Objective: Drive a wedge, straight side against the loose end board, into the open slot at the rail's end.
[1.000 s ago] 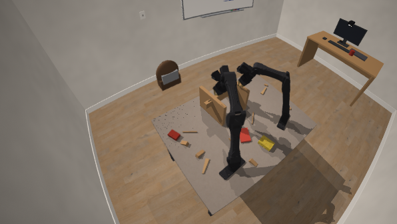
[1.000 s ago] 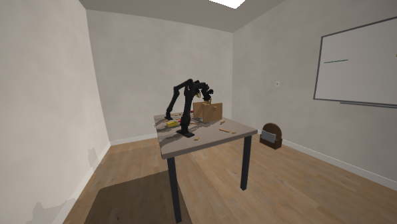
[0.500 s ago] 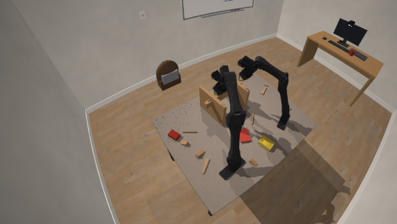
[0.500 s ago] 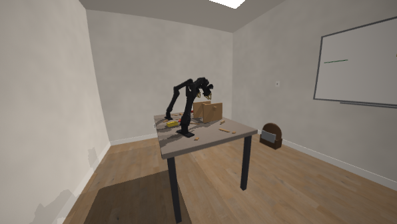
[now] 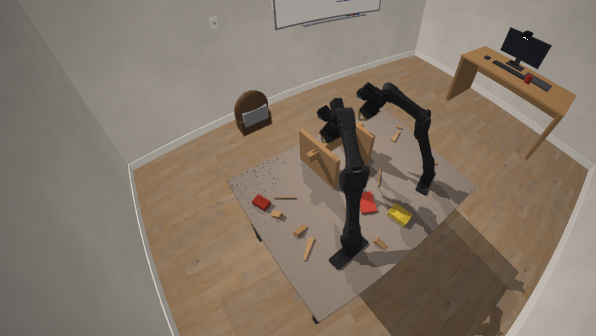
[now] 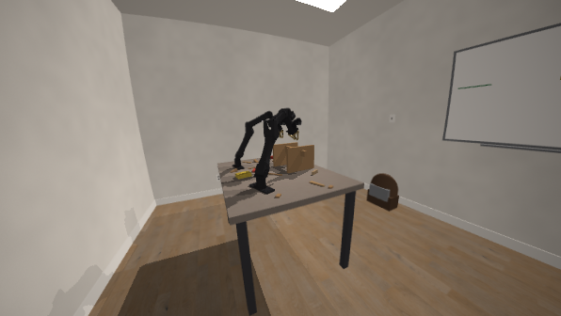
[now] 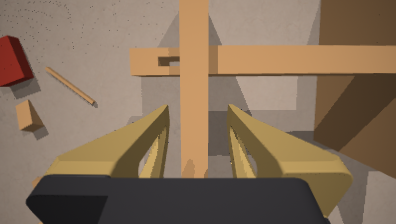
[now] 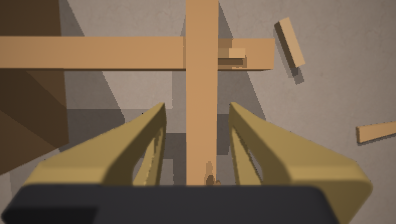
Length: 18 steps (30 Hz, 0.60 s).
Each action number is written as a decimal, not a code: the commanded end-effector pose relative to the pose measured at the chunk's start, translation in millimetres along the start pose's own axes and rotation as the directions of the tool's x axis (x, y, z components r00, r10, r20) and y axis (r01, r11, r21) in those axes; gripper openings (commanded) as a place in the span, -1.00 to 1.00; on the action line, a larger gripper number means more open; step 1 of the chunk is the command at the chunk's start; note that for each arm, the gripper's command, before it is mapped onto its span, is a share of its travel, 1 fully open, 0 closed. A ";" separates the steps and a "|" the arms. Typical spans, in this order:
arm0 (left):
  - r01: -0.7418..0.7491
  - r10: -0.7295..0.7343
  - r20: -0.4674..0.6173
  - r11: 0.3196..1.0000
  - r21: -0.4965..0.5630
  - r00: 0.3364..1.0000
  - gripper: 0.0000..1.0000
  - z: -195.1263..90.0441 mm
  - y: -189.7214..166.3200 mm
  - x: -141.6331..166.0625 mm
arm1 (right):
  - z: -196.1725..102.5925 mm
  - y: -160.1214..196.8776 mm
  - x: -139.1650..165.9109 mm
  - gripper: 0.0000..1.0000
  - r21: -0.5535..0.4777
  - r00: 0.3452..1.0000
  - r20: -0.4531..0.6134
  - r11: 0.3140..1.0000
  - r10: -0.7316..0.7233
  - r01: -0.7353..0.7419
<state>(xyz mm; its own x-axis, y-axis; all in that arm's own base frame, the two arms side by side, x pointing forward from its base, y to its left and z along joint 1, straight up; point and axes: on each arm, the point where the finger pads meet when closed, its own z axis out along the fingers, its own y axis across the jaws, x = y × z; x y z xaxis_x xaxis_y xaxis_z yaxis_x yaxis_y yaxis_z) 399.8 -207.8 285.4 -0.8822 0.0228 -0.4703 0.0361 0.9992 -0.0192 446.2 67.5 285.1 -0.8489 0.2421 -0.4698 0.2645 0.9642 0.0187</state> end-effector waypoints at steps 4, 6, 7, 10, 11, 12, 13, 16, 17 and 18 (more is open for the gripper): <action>0.005 -0.005 0.032 1.000 0.011 0.999 -0.21 -10.1 -3.1 -5.5 | -31.5 -1.9 -8.9 -0.23 -0.028 0.997 0.073 1.000 0.012 -0.010; 0.005 -0.005 0.032 1.000 0.011 0.999 -0.21 -10.1 -3.1 -5.5 | -23.7 -0.5 -12.1 -0.23 -0.026 0.997 0.074 1.000 0.016 -0.014; 0.005 -0.005 0.032 1.000 0.011 0.999 -0.21 -10.1 -3.1 -5.5 | -32.3 1.0 -14.5 -0.23 -0.040 0.995 0.096 0.999 0.019 -0.015; 0.005 -0.005 0.032 1.000 0.011 0.999 -0.21 -10.1 -3.1 -5.5 | -13.6 3.8 -11.2 -0.23 -0.020 0.998 0.056 1.000 0.008 -0.007; 0.005 -0.005 0.032 1.000 0.011 0.999 -0.21 -10.1 -3.1 -5.5 | -11.2 3.9 -10.0 -0.23 -0.016 0.999 0.048 1.000 0.006 -0.005; 0.029 -0.031 0.086 0.999 0.026 0.996 -0.21 -28.8 10.5 -16.1 | -28.5 -6.6 -18.6 -0.23 -0.030 0.995 0.098 0.999 0.025 -0.022; 0.015 -0.015 0.040 1.000 0.002 0.999 -0.21 -9.7 10.4 -7.6 | -31.6 -6.2 -20.7 -0.23 -0.038 0.993 0.111 0.999 0.026 -0.021; 0.017 -0.019 0.078 0.999 0.038 0.997 -0.21 -13.4 8.4 -16.8 | -18.8 -3.3 -16.4 -0.23 -0.045 0.996 0.091 0.999 0.008 -0.004; 0.018 -0.022 0.091 0.999 0.045 0.996 -0.21 -14.3 9.5 -20.0 | -20.1 -2.8 -19.0 -0.23 -0.054 0.994 0.105 0.999 0.007 -0.002; 0.019 -0.025 0.110 0.998 0.054 0.994 -0.21 -16.2 11.1 -23.9 | -22.4 -2.5 -22.3 -0.23 -0.064 0.992 0.125 0.998 0.007 0.001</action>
<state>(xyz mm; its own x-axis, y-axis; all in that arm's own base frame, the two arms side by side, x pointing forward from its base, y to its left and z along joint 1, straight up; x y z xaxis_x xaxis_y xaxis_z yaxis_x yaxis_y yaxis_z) 405.5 -202.4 288.2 -0.8729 0.0152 -0.4876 0.0348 0.9989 -0.0313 448.2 65.4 288.4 -0.8408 0.2369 -0.4868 0.2557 0.9663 0.0287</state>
